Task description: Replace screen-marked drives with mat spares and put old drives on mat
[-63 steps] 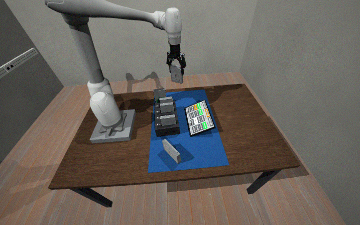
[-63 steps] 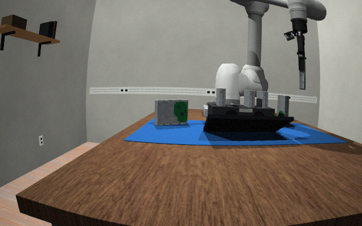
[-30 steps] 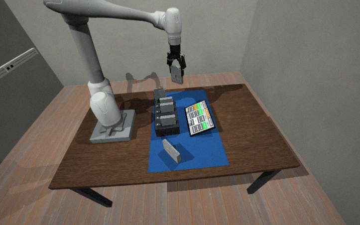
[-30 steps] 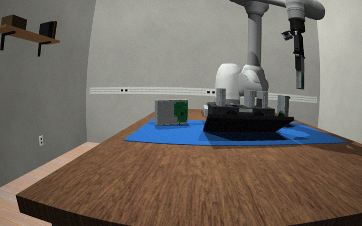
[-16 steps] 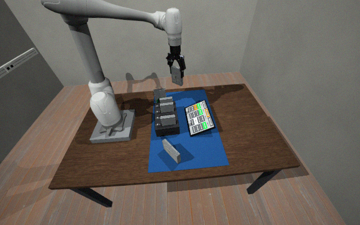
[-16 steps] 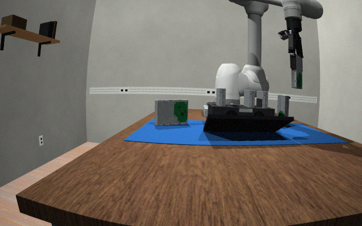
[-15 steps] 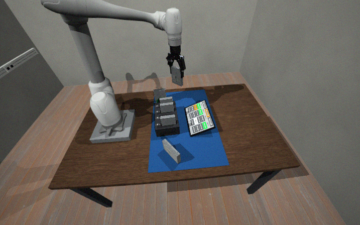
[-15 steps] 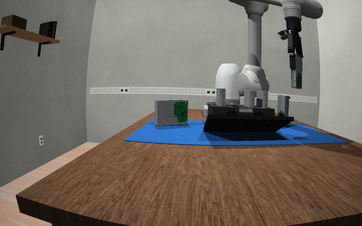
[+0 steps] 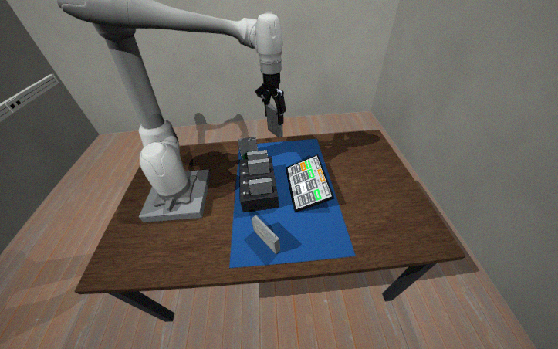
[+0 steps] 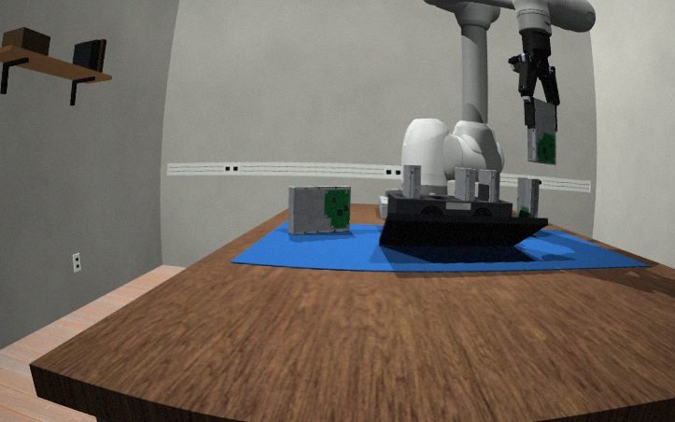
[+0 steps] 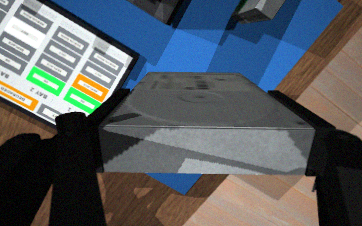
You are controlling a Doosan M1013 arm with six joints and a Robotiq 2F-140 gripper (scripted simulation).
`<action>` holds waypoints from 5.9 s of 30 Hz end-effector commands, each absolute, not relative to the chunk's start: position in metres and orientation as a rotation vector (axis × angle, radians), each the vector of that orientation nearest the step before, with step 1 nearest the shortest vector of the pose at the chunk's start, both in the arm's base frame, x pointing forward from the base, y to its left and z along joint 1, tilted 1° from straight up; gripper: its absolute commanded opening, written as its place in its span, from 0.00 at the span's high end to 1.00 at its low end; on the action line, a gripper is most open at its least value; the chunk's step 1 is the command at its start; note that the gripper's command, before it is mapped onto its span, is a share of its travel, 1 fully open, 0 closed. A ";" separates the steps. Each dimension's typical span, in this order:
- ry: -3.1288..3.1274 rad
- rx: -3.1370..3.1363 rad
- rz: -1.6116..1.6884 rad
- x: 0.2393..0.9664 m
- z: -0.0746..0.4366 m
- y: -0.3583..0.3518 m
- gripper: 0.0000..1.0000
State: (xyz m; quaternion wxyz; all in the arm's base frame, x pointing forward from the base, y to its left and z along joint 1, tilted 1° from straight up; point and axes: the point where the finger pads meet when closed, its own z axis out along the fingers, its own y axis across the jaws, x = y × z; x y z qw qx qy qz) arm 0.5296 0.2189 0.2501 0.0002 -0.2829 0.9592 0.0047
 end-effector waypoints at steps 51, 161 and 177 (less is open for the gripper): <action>2.987 0.985 0.013 0.489 0.251 0.063 0.90; 2.281 2.170 0.010 0.434 0.233 -0.027 0.90; 2.281 2.170 0.010 0.434 0.210 -0.026 0.90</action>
